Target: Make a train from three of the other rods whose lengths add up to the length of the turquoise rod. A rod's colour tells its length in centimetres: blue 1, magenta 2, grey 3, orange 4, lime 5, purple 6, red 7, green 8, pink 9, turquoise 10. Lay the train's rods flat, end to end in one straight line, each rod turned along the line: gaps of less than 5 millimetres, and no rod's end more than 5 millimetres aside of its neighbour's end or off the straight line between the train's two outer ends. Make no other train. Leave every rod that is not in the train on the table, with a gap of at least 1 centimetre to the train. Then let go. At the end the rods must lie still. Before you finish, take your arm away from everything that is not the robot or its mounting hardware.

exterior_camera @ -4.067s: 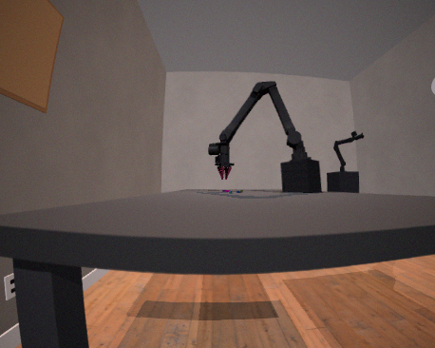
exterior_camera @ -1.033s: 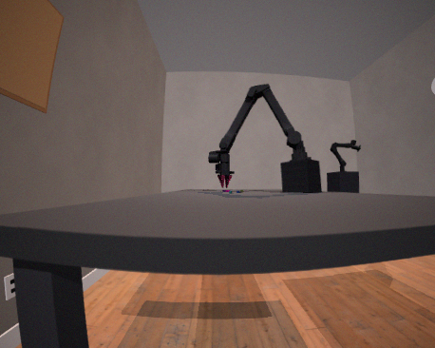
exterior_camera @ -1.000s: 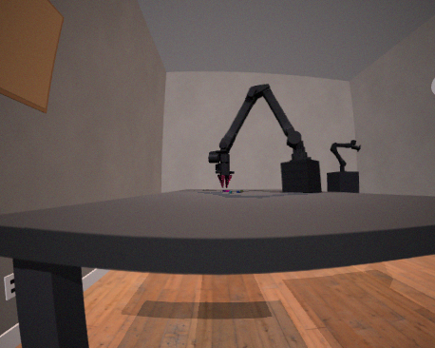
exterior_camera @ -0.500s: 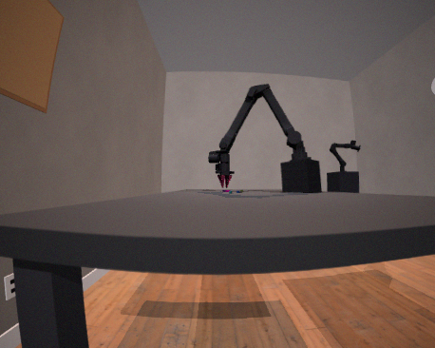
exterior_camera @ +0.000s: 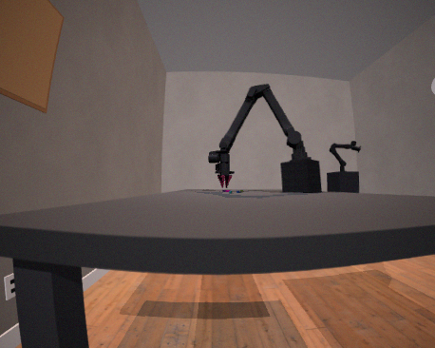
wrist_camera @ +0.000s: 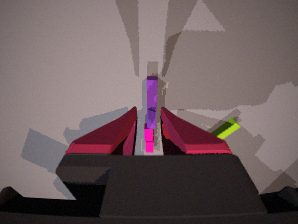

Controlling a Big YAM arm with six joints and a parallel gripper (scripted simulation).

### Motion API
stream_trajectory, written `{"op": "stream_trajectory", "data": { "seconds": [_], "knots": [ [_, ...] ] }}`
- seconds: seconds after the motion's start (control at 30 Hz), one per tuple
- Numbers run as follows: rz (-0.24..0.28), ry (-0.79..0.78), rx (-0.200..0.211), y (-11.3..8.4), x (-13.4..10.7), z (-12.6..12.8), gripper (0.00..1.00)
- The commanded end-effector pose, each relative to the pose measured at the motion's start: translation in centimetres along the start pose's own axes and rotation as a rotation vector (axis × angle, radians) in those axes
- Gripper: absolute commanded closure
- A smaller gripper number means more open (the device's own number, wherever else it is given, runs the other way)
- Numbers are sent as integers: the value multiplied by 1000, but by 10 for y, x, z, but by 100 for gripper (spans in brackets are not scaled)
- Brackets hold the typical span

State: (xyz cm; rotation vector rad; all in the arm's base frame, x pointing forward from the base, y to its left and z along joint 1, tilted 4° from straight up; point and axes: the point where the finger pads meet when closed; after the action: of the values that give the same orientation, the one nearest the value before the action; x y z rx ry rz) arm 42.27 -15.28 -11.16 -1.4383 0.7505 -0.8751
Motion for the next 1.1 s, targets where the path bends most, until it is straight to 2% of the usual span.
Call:
{"op": "stream_trajectory", "data": {
  "seconds": [0.0,1.07],
  "knots": [
    [3,0,-7,8,-8,2,76],
    [3,10,-7,7,-8,0,76]
  ]
}}
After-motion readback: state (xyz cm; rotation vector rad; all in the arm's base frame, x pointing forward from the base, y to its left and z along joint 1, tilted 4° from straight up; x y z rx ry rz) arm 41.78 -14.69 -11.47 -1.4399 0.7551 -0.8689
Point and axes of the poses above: the point where the finger pads meet when closed, its own y axis out along the fingers, its own z axis across the jaws, x = y × z, and after that the axes turned 10 degrees about -y, right-handed
